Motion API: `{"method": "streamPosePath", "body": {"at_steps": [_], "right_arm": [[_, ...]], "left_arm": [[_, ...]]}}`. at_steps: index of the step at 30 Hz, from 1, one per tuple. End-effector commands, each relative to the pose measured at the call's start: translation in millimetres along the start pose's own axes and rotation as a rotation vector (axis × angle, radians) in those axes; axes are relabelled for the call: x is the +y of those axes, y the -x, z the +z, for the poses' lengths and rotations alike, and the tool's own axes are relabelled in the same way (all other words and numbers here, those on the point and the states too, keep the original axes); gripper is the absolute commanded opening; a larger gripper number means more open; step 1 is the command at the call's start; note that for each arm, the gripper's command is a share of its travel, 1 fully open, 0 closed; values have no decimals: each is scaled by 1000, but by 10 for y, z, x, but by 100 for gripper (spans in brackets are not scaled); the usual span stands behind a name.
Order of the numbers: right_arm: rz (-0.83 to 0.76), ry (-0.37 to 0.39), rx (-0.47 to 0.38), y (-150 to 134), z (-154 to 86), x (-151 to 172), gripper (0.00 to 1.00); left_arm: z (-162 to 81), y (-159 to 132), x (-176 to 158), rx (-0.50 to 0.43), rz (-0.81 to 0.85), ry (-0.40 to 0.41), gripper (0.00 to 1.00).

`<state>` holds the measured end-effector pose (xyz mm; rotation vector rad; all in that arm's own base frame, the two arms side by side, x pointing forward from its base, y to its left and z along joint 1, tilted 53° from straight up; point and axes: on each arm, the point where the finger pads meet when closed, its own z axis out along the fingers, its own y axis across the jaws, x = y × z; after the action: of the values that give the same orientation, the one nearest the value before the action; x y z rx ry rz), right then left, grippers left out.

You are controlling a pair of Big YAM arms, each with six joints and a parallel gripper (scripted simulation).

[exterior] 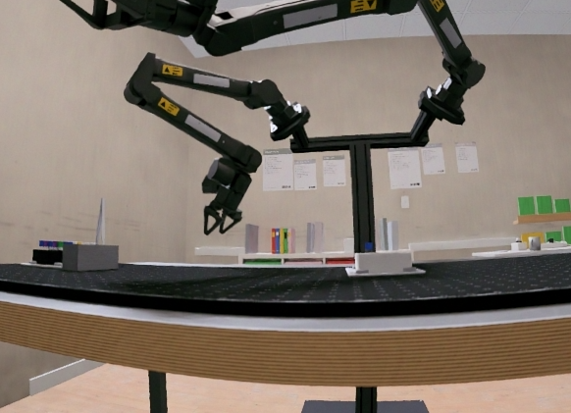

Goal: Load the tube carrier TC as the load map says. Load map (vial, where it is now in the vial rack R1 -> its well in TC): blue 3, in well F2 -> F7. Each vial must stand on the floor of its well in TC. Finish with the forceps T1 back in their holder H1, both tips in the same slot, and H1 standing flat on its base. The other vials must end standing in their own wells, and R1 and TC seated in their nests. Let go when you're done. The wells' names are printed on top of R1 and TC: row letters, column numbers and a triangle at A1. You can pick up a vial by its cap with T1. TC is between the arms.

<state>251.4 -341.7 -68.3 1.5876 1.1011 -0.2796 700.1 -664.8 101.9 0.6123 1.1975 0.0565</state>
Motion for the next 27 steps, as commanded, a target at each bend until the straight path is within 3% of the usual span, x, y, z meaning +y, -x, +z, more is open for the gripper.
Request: {"method": "streamPosePath", "body": {"at_steps": [1,17,18,20,27], "right_arm": [[0,-2,0,8,-16,-6,100],[0,-2,0,8,-16,-6,100],[-7,-15,11,-1,-90,-62,24],[-7,-15,11,-1,-90,-62,24],[-7,-15,11,-1,-90,-62,24]], "left_arm": [[-4,119,-33,-13,-6,-3,100],[-4,119,-33,-13,-6,-3,100],[39,241,76,11,-16,9,100],[133,109,366,43,-7,38,100],[185,132,630,40,-7,33,100]]}}
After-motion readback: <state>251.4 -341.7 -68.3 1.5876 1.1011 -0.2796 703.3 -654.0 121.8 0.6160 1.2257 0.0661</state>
